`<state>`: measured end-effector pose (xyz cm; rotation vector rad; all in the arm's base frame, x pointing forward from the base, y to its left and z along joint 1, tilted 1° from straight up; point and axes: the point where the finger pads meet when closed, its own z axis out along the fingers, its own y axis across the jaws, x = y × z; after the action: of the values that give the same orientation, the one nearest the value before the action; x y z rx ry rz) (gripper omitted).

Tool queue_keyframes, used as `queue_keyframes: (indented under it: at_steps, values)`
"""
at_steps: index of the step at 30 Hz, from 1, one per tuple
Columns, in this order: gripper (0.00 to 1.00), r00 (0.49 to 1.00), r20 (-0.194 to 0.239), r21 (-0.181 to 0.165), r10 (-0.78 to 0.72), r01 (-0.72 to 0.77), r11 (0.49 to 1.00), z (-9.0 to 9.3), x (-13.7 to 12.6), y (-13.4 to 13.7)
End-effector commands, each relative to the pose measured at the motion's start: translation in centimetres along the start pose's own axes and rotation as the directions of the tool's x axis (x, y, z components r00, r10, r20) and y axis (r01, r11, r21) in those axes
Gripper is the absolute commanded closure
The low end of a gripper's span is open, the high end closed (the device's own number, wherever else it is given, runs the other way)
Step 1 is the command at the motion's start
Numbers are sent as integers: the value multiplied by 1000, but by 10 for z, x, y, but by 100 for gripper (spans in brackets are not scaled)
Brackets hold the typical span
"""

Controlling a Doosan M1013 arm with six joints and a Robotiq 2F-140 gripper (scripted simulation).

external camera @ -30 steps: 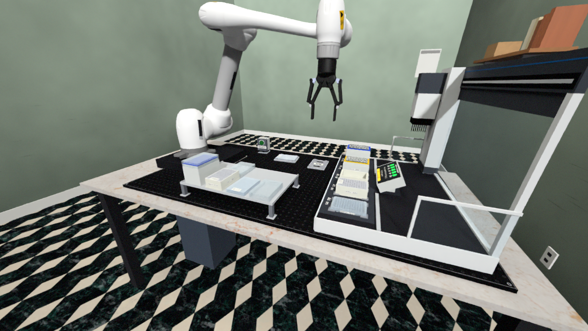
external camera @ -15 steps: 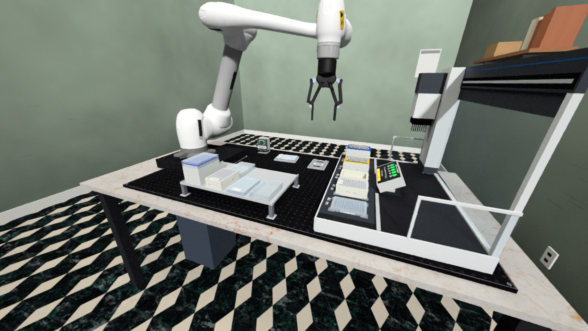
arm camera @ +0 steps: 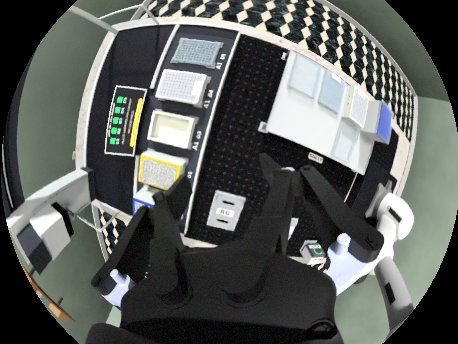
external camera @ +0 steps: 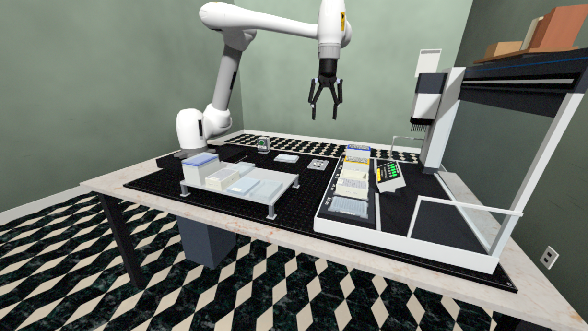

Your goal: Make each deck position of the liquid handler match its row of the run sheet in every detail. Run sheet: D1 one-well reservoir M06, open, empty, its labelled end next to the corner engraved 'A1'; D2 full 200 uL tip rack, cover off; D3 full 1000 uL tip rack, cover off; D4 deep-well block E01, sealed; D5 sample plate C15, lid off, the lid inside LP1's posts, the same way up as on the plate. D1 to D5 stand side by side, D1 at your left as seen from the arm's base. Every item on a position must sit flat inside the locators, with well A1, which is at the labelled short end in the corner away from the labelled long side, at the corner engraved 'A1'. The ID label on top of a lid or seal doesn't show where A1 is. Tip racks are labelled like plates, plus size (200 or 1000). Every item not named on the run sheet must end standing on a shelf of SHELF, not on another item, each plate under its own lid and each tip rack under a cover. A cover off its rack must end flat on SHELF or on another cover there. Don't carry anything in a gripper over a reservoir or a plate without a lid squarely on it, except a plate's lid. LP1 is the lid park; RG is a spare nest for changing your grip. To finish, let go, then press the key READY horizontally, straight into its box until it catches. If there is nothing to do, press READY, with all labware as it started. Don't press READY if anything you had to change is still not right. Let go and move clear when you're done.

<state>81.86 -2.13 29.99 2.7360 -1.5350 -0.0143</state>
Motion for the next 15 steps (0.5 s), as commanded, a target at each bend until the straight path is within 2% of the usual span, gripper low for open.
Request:
queue_keyframes:
  at_steps: [1,7,15]
  values:
    - [34,999,0,2,-47,47,999,-1,-10,-6]
    - [34,989,0,2,-147,147,989,-1,-29,-19]
    - [34,953,-1,2,-302,302,953,-1,-29,-19]
